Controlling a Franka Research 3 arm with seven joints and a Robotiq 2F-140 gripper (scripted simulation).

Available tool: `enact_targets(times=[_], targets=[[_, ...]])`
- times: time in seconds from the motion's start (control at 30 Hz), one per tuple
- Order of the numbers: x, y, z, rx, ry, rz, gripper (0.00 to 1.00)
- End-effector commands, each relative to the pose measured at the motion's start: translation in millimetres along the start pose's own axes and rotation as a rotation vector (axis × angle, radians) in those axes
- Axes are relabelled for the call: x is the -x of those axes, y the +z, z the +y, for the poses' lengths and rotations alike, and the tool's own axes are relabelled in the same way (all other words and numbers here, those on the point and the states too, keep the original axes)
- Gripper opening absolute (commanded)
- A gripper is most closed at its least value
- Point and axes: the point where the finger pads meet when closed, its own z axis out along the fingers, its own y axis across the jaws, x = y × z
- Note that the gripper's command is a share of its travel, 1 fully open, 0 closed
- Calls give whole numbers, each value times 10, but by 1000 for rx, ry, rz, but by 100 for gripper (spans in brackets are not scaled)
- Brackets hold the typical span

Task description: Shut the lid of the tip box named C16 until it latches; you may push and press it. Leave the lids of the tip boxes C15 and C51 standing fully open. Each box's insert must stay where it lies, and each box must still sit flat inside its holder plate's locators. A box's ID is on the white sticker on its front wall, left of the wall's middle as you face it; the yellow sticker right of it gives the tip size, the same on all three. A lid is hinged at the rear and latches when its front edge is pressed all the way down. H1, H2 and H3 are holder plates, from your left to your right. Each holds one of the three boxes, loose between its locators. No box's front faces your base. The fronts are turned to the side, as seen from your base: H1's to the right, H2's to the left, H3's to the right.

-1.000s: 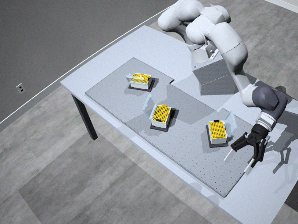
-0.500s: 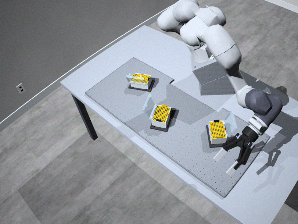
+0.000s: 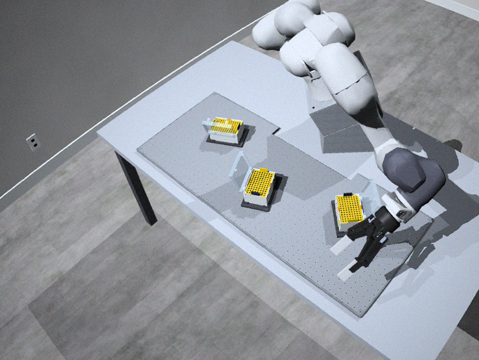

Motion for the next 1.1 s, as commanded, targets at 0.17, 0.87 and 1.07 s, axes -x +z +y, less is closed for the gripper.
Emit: enact_targets(times=[0.17, 0.87, 1.07], targets=[[-161, 182, 309, 142, 96, 21, 100], [-514, 518, 1065, 401, 238, 66, 100], [-590, 558, 1246, 487, 286, 84, 100]])
